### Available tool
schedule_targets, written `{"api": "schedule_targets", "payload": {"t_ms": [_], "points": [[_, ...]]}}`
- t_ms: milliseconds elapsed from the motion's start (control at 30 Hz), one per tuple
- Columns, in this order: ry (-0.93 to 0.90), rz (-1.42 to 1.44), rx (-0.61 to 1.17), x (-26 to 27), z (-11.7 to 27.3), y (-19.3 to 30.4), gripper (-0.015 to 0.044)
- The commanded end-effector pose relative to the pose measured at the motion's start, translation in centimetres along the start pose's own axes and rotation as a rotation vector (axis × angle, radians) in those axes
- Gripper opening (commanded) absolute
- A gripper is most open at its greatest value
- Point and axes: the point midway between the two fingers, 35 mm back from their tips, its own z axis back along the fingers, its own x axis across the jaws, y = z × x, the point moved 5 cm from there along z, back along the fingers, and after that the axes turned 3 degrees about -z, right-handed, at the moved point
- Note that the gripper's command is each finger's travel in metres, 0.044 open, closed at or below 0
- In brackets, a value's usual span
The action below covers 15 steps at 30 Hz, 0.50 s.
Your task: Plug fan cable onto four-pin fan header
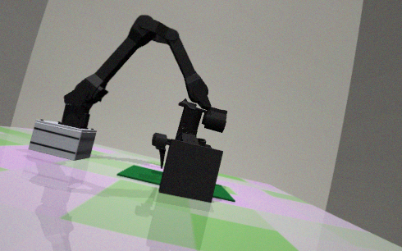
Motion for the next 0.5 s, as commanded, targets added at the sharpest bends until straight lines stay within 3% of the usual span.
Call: {"api": "schedule_targets", "payload": {"t_ms": [0,167,467], "points": [[0.0,0.0,0.0,0.01,0.01,0.0,0.0387],[0.0,0.0,0.0,0.01,0.01,0.0,0.0256],[0.0,0.0,0.0,0.01,0.01,0.0,0.0196]]}}
